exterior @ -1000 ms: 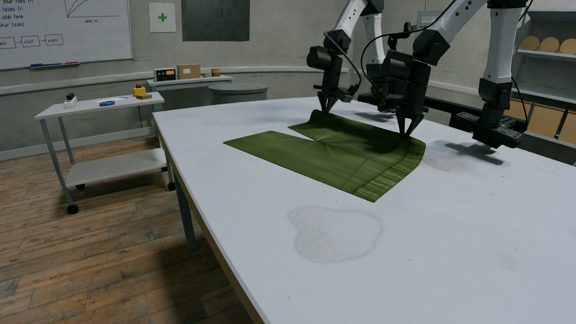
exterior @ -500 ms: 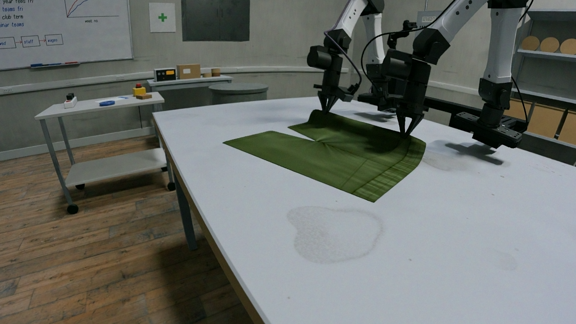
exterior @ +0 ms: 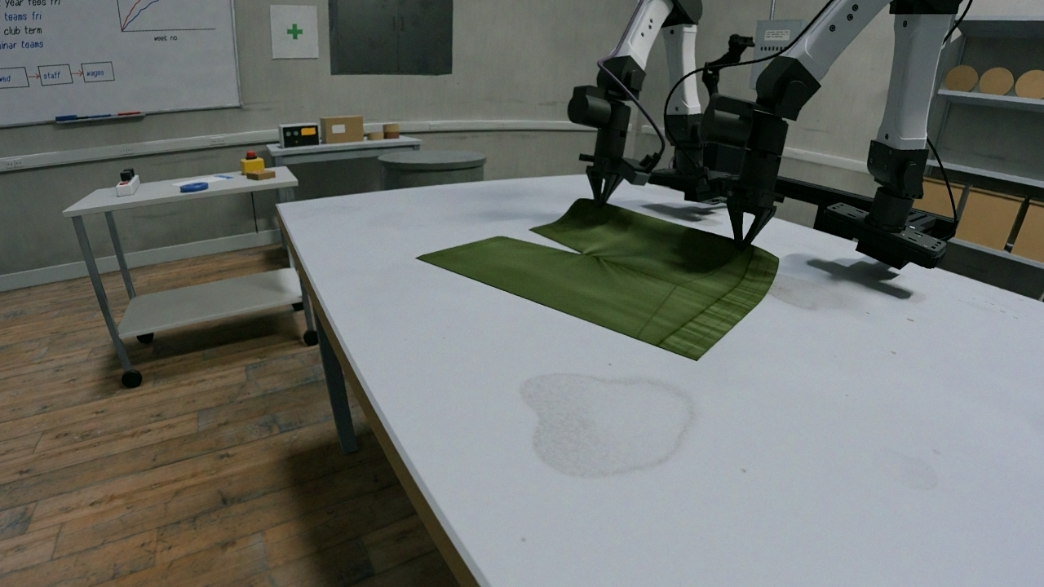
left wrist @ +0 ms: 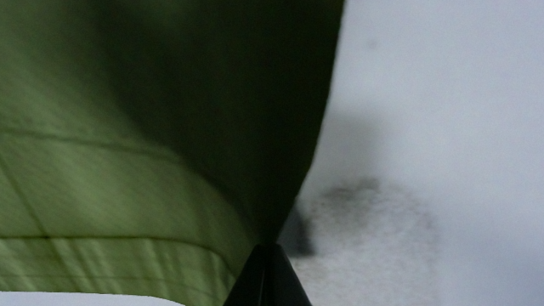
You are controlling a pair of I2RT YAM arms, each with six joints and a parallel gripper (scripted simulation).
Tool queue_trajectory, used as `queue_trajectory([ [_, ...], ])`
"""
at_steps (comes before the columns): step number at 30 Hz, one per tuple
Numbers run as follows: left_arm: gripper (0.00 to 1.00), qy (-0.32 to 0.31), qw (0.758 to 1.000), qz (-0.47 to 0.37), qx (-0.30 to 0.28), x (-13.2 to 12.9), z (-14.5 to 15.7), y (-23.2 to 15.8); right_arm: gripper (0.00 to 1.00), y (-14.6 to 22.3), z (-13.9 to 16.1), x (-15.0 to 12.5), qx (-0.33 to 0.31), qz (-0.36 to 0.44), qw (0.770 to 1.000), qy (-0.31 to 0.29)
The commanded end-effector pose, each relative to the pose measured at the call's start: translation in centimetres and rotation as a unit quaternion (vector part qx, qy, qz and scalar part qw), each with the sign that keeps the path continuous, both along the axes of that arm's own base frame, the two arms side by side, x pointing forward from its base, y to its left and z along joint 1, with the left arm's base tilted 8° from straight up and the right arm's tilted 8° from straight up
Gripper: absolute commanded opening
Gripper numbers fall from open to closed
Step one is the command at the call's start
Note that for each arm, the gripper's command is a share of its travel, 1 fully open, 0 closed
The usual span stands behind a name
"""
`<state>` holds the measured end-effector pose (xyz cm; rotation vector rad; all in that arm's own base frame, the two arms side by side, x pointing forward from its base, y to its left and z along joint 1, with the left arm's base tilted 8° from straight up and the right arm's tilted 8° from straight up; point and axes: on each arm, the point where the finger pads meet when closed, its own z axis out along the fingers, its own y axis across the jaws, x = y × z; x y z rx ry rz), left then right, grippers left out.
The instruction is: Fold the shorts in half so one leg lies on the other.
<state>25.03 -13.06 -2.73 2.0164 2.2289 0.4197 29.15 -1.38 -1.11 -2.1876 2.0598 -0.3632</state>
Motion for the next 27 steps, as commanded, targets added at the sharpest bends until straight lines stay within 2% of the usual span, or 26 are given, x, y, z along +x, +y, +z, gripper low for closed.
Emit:
queue_trajectory([
  [1, 0.0, -0.015, 1.0, 0.012, 0.002, -0.5, 0.5, 0.2, 0.0, -0.9, 1.2, 0.3, -0.02, -0.004, 0.999, -0.032],
  [5, 0.0, -0.009, 1.0, 0.005, 0.007, -0.9, 0.5, 0.3, 0.0, -0.9, 1.3, 0.2, -0.019, -0.005, 0.999, -0.032],
  [8, 0.0, -0.013, 1.0, 0.011, 0.004, -1.9, 0.2, 0.2, 0.0, -1.0, 0.7, -1.2, -0.021, -0.004, 0.999, -0.027],
  [19, 0.0, -0.012, 1.0, 0.011, 0.005, -4.6, -0.6, 0.0, 0.0, -1.3, 0.0, -3.9, -0.025, -0.005, 0.999, -0.029],
  [24, 0.0, -0.01, 1.0, 0.001, 0.006, -4.9, -0.6, 0.0, 0.0, -1.3, 0.7, -2.9, -0.024, -0.007, 0.999, -0.041],
  [25, 0.0, -0.014, 1.0, 0.006, 0.002, -4.5, -0.4, -0.2, 0.0, -0.9, -0.3, -1.8, -0.025, 0.003, 0.999, -0.025],
  [27, 0.0, -0.013, 1.0, 0.01, 0.003, -4.5, -0.5, 0.1, 0.0, -0.9, -0.9, -1.4, -0.026, 0.003, 1.0, -0.012],
])
